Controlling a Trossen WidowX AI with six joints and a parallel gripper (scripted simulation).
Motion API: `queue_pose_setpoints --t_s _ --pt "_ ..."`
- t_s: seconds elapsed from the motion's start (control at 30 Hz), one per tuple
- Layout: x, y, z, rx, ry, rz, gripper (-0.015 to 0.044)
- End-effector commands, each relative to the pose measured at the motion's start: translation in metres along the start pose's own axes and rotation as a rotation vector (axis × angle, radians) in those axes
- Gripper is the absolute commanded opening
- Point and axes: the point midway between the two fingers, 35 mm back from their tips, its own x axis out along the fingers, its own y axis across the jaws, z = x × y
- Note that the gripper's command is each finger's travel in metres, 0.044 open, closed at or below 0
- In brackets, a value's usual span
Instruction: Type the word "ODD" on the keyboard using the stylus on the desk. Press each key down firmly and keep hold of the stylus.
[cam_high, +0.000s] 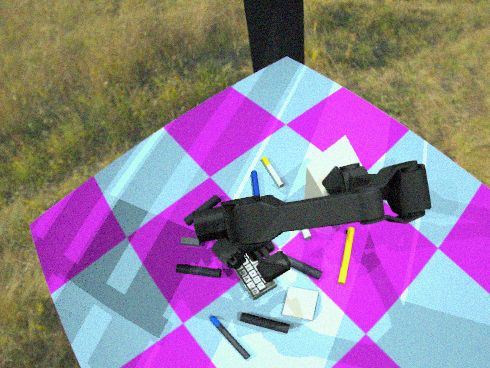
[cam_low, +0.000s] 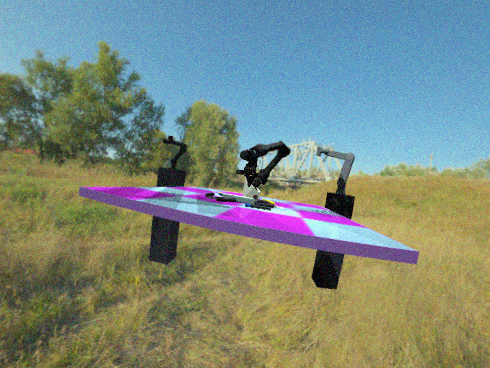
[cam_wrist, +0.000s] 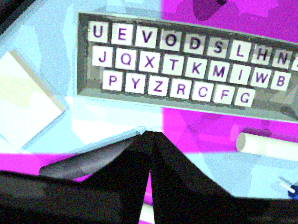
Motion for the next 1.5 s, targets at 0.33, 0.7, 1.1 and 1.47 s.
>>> queue_pose_setpoints --t_s 0.33,0.7,1.1,1.47 --pt "0.003 0.0 -0.001 -0.003 0.005 0.0 0.0026" --pt "0.002 0.0 -0.001 -0.002 0.005 0.0 0.0026" --pt "-0.004 -0.125 -0.025 -0.441 -0.033 0.133 0.015" --pt "0.01 -0.201 -0.081 -0.826 -0.219 0.259 0.015"
